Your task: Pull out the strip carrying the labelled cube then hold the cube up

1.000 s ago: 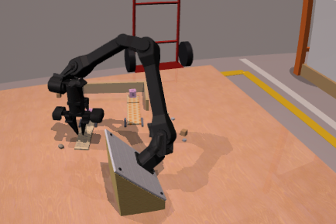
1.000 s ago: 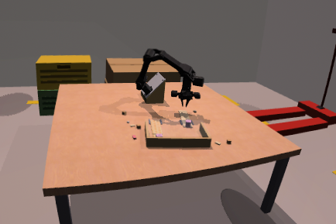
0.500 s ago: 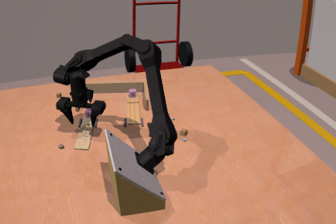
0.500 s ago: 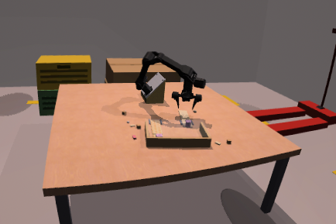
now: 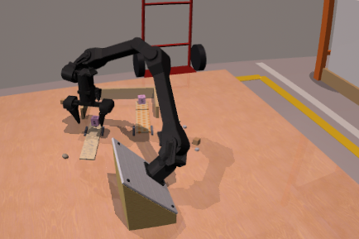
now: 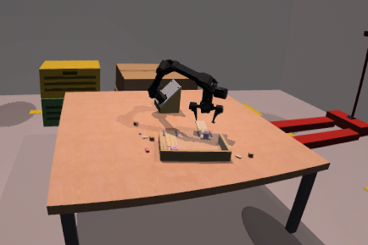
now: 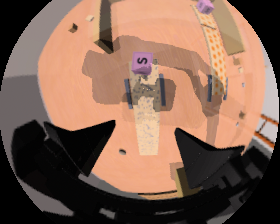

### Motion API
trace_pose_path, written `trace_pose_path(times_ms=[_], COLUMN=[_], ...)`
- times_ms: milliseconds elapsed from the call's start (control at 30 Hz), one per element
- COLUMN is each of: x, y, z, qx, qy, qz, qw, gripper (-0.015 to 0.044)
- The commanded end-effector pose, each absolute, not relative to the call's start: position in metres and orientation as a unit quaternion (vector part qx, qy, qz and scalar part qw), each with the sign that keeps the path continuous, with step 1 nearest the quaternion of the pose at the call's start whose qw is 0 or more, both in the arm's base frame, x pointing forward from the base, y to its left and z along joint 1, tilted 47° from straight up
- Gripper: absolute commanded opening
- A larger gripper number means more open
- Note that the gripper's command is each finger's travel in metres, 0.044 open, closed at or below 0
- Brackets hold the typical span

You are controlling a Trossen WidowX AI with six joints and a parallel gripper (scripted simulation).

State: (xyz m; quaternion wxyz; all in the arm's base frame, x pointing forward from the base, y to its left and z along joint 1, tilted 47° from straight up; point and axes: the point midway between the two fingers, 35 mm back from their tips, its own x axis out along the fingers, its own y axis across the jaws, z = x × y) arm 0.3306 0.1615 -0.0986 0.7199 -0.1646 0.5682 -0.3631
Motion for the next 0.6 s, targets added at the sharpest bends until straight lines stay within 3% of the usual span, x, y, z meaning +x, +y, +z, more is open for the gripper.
trace_pose_path(times_ms=[0,567], x=[0.346,0.402], y=[0.161,0.163], z=[-0.094,-0.08], qx=[-0.167,-0.167], qy=[0.567,0.566], qz=[-0.363,-0.363], qw=[0.72,0.721], gripper=[0.044,0.044])
